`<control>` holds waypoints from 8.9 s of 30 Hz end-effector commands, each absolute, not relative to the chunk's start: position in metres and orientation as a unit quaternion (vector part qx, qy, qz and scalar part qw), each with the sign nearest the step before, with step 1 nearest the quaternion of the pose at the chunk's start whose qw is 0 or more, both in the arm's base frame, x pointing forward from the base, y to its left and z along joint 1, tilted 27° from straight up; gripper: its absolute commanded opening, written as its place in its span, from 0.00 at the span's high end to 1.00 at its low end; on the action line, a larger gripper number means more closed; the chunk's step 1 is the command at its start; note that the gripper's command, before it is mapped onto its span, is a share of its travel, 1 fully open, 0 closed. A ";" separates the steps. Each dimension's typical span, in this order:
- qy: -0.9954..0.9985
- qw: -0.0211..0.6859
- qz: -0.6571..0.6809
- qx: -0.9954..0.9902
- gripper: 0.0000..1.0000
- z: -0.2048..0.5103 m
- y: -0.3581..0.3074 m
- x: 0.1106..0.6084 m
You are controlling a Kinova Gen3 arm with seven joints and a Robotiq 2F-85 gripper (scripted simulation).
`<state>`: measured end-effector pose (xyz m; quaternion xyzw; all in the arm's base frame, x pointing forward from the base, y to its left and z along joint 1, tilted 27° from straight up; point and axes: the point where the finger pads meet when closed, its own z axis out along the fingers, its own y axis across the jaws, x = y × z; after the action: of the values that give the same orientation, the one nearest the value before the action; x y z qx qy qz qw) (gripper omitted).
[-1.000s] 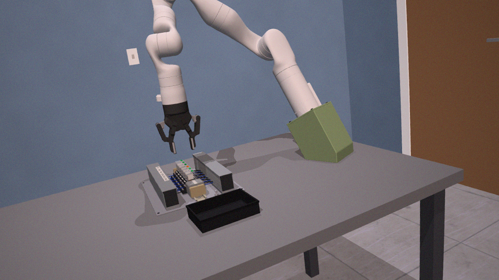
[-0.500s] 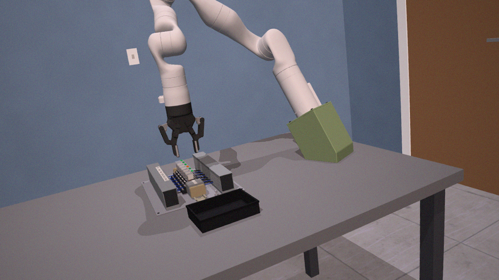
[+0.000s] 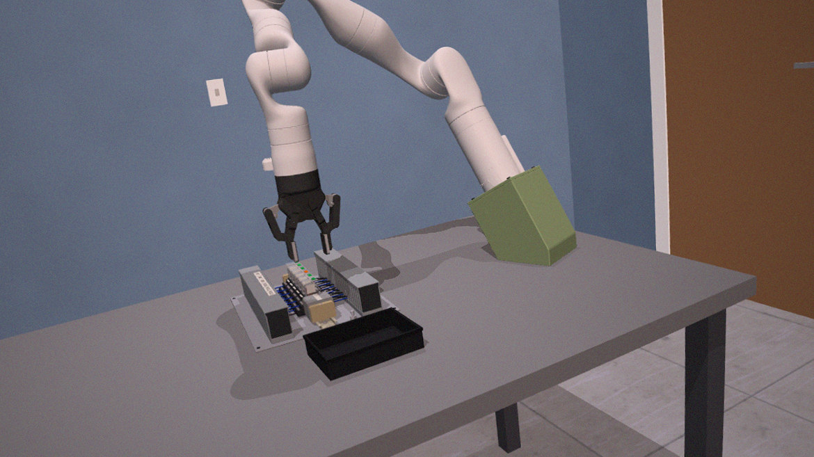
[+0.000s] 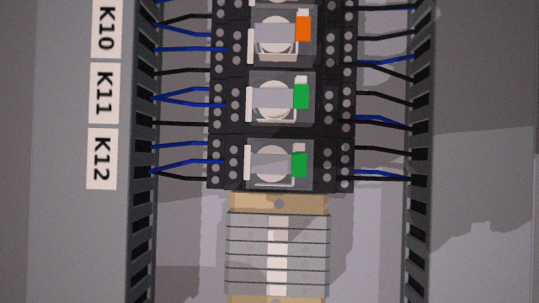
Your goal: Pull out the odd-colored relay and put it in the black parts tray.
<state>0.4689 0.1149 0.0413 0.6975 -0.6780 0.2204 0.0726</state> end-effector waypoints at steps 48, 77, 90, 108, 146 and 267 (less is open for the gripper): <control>-0.681 0.074 0.221 0.694 0.39 0.041 0.117 0.468; -0.681 0.074 0.221 0.694 0.39 0.079 0.016 0.467; -0.681 0.074 0.221 0.694 0.39 0.081 0.011 0.467; -0.681 0.074 0.221 0.694 0.39 0.081 0.011 0.467; -0.681 0.074 0.221 0.694 0.39 0.080 0.010 0.468; -0.681 0.074 0.221 0.694 0.39 0.037 -0.008 0.476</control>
<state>0.4769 -0.0088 0.0393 0.6946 -0.6803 0.2215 0.0748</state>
